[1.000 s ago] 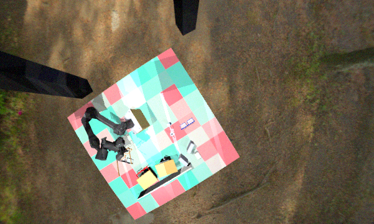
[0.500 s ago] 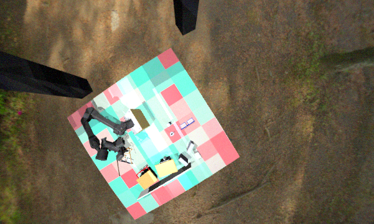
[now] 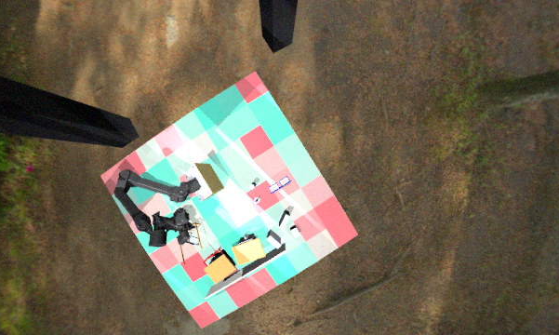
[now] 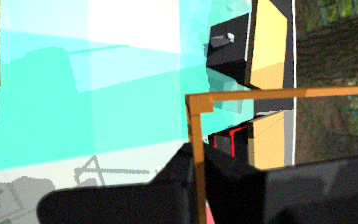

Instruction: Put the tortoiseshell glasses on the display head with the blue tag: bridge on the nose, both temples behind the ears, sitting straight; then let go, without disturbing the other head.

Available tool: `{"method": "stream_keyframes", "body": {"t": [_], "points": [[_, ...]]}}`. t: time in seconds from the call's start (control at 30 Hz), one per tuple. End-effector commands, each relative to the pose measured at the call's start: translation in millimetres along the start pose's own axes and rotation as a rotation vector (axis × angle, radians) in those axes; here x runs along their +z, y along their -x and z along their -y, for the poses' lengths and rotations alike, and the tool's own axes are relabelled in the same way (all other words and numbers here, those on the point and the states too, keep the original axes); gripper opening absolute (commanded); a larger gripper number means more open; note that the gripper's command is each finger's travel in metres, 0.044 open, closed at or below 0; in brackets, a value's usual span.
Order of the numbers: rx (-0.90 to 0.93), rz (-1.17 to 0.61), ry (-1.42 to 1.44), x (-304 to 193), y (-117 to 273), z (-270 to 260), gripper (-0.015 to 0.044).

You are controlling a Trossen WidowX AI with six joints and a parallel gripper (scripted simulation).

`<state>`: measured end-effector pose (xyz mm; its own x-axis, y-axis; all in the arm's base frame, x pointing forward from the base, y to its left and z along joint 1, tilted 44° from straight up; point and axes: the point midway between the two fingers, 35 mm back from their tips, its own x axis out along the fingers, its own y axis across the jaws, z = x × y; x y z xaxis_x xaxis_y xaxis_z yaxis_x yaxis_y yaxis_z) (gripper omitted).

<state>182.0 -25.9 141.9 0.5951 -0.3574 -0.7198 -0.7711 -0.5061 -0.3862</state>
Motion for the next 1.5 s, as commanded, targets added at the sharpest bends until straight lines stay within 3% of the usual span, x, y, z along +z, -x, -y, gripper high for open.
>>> {"method": "stream_keyframes", "body": {"t": [0.0,1.47], "points": [[0.018,0.008,-0.032,0,-1,10,0.0],[0.35,0.013,-0.22,65,-66,64,0.0]]}}
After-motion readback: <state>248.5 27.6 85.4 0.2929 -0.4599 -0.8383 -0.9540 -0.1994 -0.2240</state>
